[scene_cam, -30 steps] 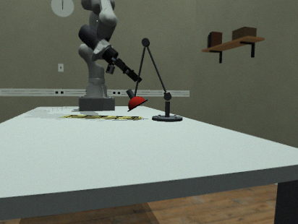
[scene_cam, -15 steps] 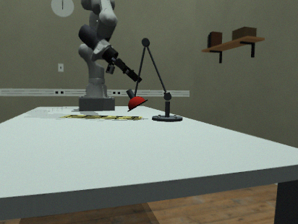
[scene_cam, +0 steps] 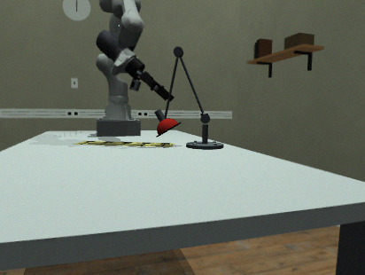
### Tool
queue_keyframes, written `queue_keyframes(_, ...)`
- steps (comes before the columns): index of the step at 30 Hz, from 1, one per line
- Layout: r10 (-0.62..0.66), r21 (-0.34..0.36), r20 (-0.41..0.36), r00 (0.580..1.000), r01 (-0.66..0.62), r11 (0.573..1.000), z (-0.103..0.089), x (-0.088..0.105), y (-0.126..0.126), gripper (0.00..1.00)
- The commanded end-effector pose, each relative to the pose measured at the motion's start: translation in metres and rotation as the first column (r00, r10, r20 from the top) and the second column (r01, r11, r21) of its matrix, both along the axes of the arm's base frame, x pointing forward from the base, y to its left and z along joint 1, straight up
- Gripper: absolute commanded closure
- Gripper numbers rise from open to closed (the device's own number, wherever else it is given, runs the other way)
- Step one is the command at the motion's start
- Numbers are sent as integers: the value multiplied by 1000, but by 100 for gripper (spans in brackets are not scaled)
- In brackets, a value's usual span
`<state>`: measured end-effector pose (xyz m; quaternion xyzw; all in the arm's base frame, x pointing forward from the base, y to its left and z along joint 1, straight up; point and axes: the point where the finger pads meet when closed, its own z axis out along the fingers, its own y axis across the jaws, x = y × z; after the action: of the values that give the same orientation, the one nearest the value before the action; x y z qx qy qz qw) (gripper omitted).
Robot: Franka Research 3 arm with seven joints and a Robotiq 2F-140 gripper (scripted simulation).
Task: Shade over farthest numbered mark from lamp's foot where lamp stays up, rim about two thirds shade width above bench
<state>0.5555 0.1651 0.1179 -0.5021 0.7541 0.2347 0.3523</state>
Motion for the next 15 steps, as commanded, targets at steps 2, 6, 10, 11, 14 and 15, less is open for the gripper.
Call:
queue_keyframes(2,0,0,0,1000,0,1000,0,0,0,0)
queue_keyframes(6,0,0,0,1000,0,1000,0,0,0,0)
queue_keyframes(10,0,0,0,1000,0,1000,0,0,0,0)
queue_keyframes(11,0,0,0,1000,0,1000,0,0,0,0)
queue_keyframes(14,0,0,0,1000,0,1000,0,0,0,0)
queue_keyframes(15,0,0,0,1000,0,1000,3,-1,-3,0)
